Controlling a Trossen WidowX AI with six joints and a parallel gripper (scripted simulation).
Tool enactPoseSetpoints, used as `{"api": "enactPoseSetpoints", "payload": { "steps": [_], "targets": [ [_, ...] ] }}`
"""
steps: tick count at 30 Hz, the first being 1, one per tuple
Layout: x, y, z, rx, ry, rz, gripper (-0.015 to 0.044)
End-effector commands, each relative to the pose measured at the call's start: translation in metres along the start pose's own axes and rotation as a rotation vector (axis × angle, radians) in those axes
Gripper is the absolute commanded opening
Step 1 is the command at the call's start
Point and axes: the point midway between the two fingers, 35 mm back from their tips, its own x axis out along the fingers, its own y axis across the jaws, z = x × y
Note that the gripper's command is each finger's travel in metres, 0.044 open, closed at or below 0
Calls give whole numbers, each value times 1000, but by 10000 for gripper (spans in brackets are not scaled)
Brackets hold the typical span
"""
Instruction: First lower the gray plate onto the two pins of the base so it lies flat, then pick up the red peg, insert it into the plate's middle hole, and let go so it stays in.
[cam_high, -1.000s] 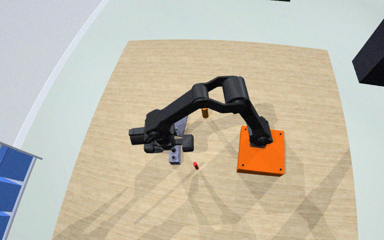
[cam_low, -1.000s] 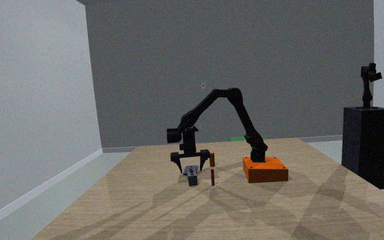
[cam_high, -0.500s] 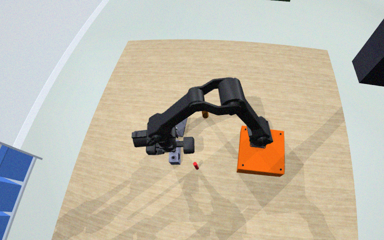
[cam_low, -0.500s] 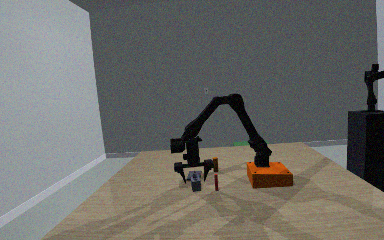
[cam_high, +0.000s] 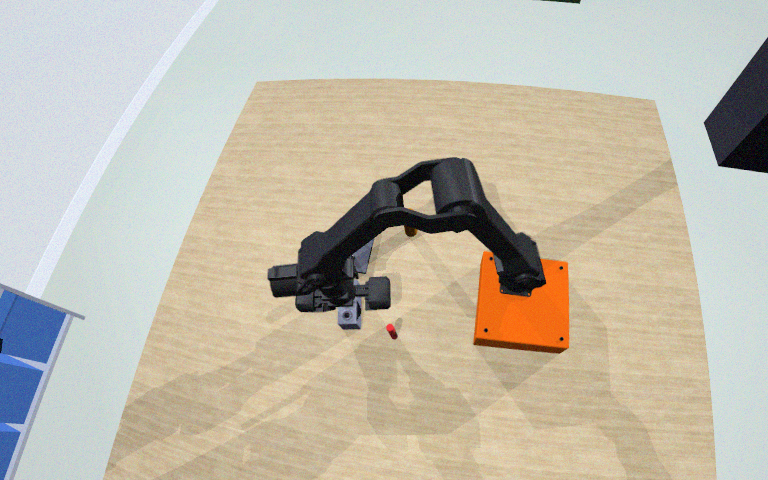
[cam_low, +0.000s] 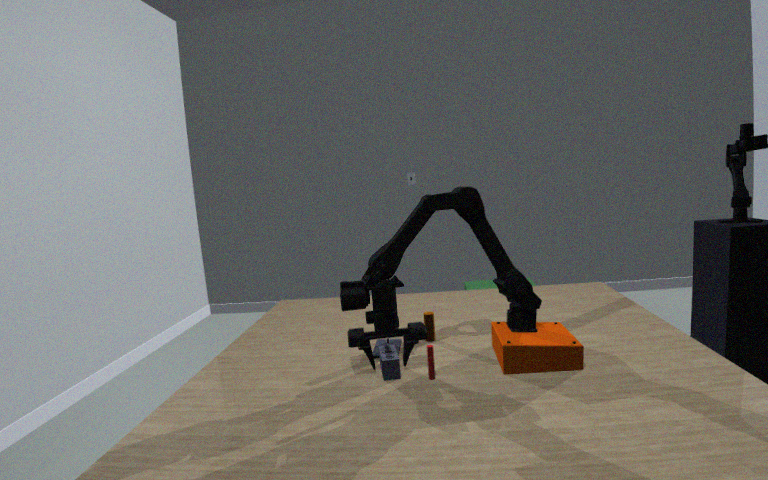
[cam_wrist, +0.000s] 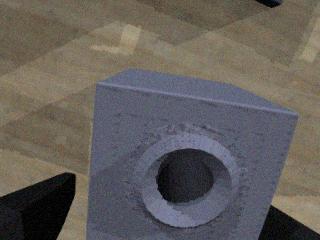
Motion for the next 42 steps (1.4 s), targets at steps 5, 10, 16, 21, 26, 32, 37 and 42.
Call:
{"api": "enactPoseSetpoints", "payload": {
  "steps": [5, 10, 16, 21, 26, 32, 37, 42],
  "targets": [
    [2, 0, 0, 0, 4, -4, 145],
    [2, 0, 0, 0, 4, -4, 111],
    [-8, 1, -1, 0, 4, -4, 0],
    [-24, 3, -1, 0, 4, -3, 0],
    [-39, 4, -2, -1, 4, -3, 0],
    [-58, 4, -3, -2, 5, -3, 0],
    [-74, 3, -3, -2, 5, -3, 0],
    [-90, 2, -3, -2, 4, -3, 0]
  ]
}}
